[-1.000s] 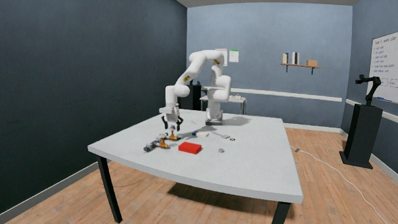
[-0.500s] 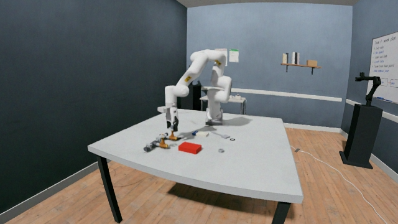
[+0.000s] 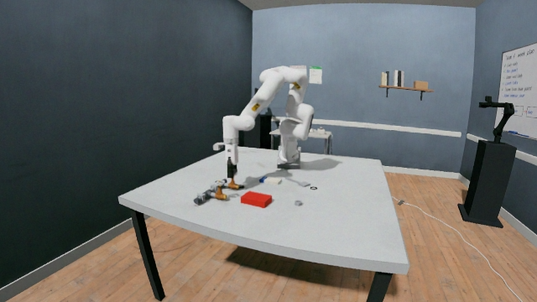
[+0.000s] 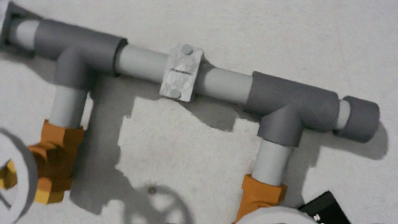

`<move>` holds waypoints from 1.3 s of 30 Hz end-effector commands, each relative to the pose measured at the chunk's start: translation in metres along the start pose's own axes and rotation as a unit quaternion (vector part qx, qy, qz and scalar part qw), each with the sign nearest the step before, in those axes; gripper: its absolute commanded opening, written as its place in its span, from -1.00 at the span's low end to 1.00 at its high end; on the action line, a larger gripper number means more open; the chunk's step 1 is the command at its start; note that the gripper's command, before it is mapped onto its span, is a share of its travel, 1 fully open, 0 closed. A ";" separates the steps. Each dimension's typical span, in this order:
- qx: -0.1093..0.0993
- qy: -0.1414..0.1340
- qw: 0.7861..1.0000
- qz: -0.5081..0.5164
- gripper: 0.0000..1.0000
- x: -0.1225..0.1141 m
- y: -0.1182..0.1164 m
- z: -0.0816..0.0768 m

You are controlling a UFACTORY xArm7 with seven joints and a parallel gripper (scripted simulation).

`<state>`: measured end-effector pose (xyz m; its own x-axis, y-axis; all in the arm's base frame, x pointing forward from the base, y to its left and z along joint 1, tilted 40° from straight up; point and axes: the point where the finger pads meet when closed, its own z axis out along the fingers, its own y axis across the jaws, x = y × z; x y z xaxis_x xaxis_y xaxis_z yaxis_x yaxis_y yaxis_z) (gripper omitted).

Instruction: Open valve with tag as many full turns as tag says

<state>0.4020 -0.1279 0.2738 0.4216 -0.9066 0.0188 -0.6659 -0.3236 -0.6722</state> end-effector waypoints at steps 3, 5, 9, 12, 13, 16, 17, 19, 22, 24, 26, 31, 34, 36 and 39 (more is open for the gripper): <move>-0.021 0.013 0.994 0.108 1.00 0.001 -0.001 -0.001; -0.021 0.013 0.994 0.108 1.00 0.001 -0.001 -0.001; -0.021 0.013 0.994 0.108 1.00 0.001 -0.001 -0.001; -0.021 0.013 0.994 0.108 1.00 0.001 -0.001 -0.001; -0.021 0.013 0.994 0.108 1.00 0.001 -0.001 -0.002; -0.021 0.013 0.994 0.108 1.00 0.001 -0.001 -0.003; -0.021 0.013 0.994 0.108 1.00 0.001 -0.001 -0.003; -0.020 0.013 0.994 0.108 1.00 0.001 -0.002 -0.005; -0.020 0.013 0.994 0.108 1.00 0.001 -0.002 -0.006; -0.020 0.012 0.994 0.108 1.00 0.001 -0.002 -0.009; -0.020 0.012 0.994 0.108 1.00 0.001 -0.002 -0.012; -0.019 0.011 0.994 0.108 1.00 0.001 -0.003 -0.022; -0.019 0.011 0.994 0.108 1.00 0.001 -0.004 -0.030; -0.019 0.011 0.994 0.108 1.00 0.001 -0.004 -0.035; -0.019 0.011 0.994 0.108 1.00 0.001 -0.004 -0.037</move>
<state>0.3855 -0.1360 0.2987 0.2535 -0.9615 -0.1065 -0.7631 -0.1311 -0.6329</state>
